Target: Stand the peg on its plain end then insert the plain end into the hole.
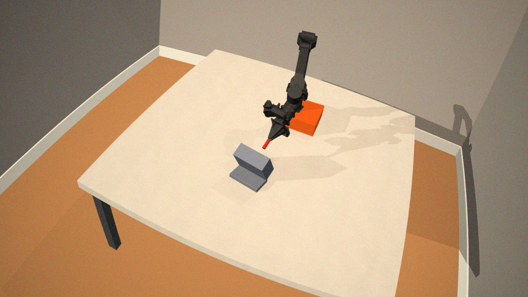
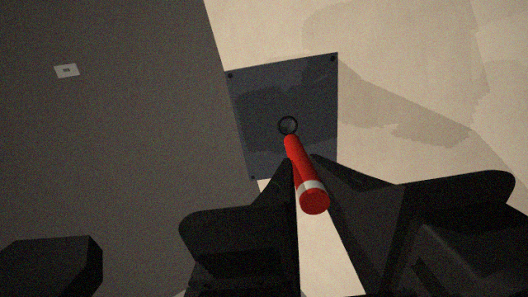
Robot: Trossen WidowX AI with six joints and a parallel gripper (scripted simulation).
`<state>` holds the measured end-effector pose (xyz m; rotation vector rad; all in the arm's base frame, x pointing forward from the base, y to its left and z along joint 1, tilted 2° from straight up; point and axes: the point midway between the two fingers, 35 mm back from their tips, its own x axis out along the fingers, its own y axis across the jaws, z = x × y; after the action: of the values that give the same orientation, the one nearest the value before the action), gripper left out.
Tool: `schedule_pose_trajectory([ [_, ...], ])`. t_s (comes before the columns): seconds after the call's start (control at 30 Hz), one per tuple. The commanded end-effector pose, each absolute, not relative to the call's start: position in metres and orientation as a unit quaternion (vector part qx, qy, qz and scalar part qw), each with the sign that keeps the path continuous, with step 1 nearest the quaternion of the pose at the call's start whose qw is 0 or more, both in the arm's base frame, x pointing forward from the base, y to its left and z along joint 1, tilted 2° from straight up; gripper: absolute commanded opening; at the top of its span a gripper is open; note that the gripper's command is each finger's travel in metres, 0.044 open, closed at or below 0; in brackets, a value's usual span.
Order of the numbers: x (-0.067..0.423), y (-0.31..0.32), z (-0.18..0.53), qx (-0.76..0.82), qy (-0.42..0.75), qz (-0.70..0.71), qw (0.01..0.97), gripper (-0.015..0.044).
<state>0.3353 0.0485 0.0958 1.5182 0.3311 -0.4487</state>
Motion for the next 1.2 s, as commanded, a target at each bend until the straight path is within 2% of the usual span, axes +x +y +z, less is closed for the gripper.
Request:
schedule_pose_trajectory([
  [0.0,0.337,0.047,0.093,0.678,0.148,-0.2,0.692,0.0],
  [1.17,0.357,0.044,0.08,0.679,0.144,-0.2,0.691,0.0],
])
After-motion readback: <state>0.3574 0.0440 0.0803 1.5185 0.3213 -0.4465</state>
